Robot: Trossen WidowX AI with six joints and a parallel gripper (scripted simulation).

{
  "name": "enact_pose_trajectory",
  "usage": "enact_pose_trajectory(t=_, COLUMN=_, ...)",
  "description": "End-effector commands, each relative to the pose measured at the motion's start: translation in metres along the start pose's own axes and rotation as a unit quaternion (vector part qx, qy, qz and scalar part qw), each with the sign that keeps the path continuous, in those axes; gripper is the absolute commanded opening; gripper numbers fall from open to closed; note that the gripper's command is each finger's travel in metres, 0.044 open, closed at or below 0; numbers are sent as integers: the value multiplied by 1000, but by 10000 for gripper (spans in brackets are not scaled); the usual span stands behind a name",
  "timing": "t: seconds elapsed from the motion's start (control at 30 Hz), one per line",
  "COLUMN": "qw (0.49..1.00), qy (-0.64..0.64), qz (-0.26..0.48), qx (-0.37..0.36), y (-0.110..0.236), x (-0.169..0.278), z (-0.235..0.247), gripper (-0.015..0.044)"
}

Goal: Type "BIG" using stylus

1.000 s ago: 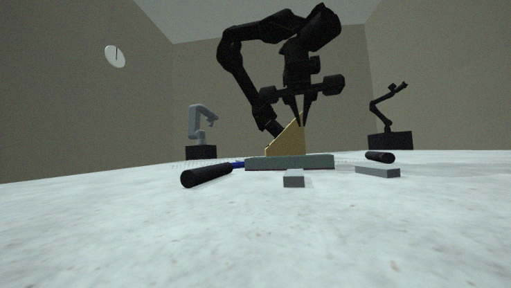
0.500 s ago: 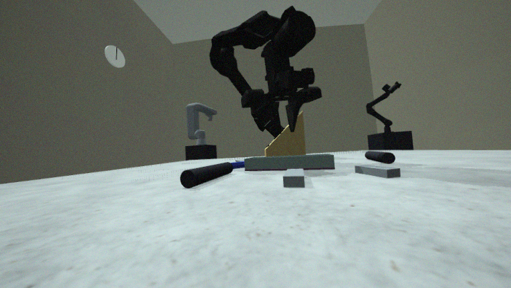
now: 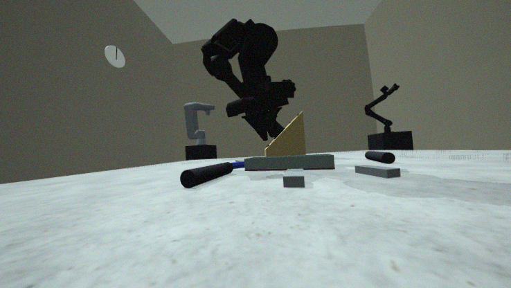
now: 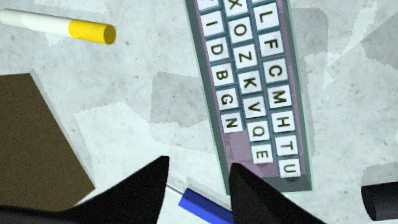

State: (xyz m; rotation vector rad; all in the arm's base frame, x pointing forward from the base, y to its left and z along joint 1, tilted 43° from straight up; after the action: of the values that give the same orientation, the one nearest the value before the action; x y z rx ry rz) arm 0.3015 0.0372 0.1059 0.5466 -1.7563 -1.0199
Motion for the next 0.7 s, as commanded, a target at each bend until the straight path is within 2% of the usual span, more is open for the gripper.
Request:
enact_pose_trajectory(t=0.0, qw=940, qy=333, qz=-57, qx=-49, y=-2, x=53, z=-16, gripper=150)
enact_pose_trajectory(t=0.3, qw=857, qy=502, qz=-99, qx=-52, y=-4, x=83, z=-20, gripper=150)
enact_pose_trajectory(t=0.47, qw=793, qy=596, qz=-117, qx=-43, y=-5, x=92, z=-20, gripper=150)
enact_pose_trajectory(t=0.67, qw=790, qy=601, qz=-118, qx=-43, y=-5, x=93, z=-20, gripper=150)
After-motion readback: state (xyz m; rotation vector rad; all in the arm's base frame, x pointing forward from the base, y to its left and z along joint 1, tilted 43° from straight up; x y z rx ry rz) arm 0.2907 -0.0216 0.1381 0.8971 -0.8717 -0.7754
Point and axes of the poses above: the point midway between the two fingers, 35 mm back from their tips, its own y axis back along the fingers, its own z axis across the jaws, x = y × z, the point moved 7 cm from there along y, back along the fingers, and after that the axes turned 5 degrees about y, right-handed, at the moved point
